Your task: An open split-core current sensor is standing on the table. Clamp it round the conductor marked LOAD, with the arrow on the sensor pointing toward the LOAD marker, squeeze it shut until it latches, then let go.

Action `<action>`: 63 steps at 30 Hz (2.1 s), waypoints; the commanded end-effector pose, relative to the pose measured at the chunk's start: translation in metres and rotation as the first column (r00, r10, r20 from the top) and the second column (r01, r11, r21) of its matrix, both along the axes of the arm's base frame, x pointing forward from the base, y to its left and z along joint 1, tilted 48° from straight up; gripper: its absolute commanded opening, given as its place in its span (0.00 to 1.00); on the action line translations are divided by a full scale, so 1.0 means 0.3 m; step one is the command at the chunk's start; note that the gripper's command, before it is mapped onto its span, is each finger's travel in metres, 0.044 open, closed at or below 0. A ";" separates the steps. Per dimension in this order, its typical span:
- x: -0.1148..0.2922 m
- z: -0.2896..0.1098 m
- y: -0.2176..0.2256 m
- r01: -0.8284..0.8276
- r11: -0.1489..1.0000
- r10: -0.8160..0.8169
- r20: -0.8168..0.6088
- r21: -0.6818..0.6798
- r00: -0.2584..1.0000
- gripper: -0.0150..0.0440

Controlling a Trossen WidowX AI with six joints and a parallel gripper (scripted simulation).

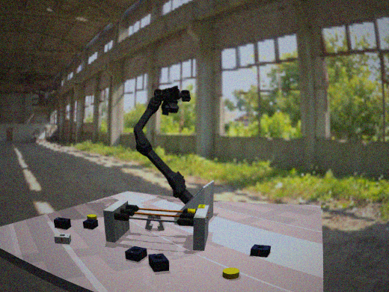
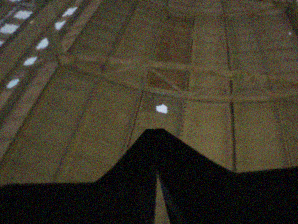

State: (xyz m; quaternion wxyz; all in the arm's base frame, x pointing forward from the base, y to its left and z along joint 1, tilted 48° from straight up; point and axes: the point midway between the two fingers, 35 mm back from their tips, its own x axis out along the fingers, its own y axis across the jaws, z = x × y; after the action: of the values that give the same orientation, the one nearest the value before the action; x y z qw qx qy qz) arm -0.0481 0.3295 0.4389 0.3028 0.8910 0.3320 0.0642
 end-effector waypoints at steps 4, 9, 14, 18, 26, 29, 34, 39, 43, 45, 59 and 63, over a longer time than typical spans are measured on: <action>0.119 -0.041 0.022 0.095 0.987 -0.071 -0.177 0.128 0.982 0.43; 0.359 -0.117 0.027 0.346 0.866 -0.132 -0.503 0.361 0.854 0.65; 0.583 -0.185 -0.016 0.602 0.619 -0.048 -0.741 0.505 0.670 0.88; 0.747 -0.230 -0.082 0.766 0.354 0.106 -0.837 0.536 0.537 1.00; 1.029 -0.294 -0.301 0.895 -0.230 0.491 -0.749 0.381 0.445 1.00; 1.109 -0.311 -0.408 0.874 -0.409 0.610 -0.633 0.262 0.476 1.00; 1.204 -0.335 -0.603 0.793 -0.608 0.730 -0.373 0.028 0.573 1.00; 1.246 -0.355 -0.808 0.707 -0.677 0.731 -0.072 -0.206 0.679 1.00; 1.242 -0.370 -0.969 0.663 -0.654 0.654 0.168 -0.363 0.737 1.00; 1.228 -0.379 -1.045 0.655 -0.624 0.599 0.278 -0.426 0.751 1.00; 1.286 -0.551 -1.010 0.544 -0.549 0.565 0.199 -0.635 0.801 1.00; 1.316 -0.743 -0.899 0.371 -0.537 0.583 -0.015 -0.758 0.812 1.00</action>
State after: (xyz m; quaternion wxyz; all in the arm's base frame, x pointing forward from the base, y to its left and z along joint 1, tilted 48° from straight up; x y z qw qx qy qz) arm 0.3429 0.0413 0.2526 0.9888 0.0284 0.1448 0.0221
